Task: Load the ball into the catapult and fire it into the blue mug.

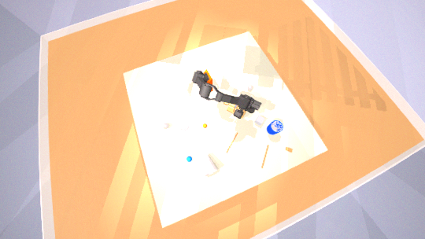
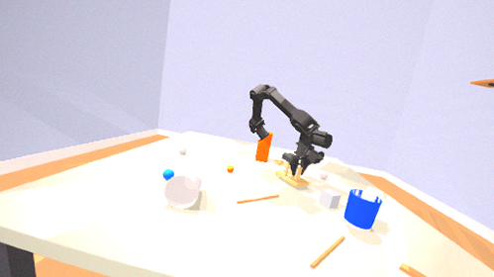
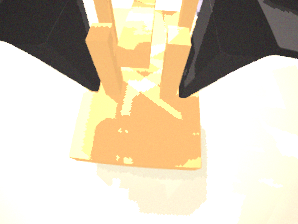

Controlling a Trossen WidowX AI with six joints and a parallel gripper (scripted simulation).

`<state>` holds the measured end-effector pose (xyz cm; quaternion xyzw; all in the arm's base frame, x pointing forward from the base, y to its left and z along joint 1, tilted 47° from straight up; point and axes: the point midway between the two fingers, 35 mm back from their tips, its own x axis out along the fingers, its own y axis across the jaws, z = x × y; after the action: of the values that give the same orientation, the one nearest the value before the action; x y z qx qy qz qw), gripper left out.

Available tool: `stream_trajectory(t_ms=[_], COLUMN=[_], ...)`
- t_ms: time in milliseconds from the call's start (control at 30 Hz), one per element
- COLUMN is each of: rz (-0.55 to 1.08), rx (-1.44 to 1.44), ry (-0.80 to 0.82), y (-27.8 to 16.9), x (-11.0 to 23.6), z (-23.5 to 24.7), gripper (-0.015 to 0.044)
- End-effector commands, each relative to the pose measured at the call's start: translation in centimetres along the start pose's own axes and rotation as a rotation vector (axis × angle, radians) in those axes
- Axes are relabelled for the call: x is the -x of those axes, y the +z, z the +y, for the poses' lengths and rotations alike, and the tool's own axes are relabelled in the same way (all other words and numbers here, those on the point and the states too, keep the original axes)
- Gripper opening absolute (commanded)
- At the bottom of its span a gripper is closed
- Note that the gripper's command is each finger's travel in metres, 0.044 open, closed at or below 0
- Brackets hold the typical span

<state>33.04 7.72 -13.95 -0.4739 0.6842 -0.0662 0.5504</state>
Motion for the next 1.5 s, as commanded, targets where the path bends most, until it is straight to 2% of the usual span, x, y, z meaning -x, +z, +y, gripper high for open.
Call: stream_trajectory(t_ms=[0,367,833,933,1033,1100,1200,1233,1333,1400,1467], rz=[-0.007,0.005,0.005,0.003,0.002,0.003,0.004,-0.006,-0.006,-0.01,-0.022], rx=[0.007,0.004,0.004,0.005,0.006,0.006,0.006,0.01,0.01,0.009,0.006], ry=[-0.006,0.0,0.0,0.003,0.006,0.006,0.006,0.002,0.002,0.002,0.003], y=[0.1,-0.1,-0.1,0.2,0.1,-0.1,-0.2,0.2,0.2,0.3,0.5], x=[-0.4,-1.1,-1.1,1.2,6.5,8.7,8.9,7.3,7.3,8.4,11.5], z=[0.0,0.1,0.1,0.1,0.2,0.3,0.3,0.3,0.3,0.3,0.3], gripper=[0.0,0.0,0.0368,0.044,0.044,0.044,0.044,0.044,0.044,0.044,0.044])
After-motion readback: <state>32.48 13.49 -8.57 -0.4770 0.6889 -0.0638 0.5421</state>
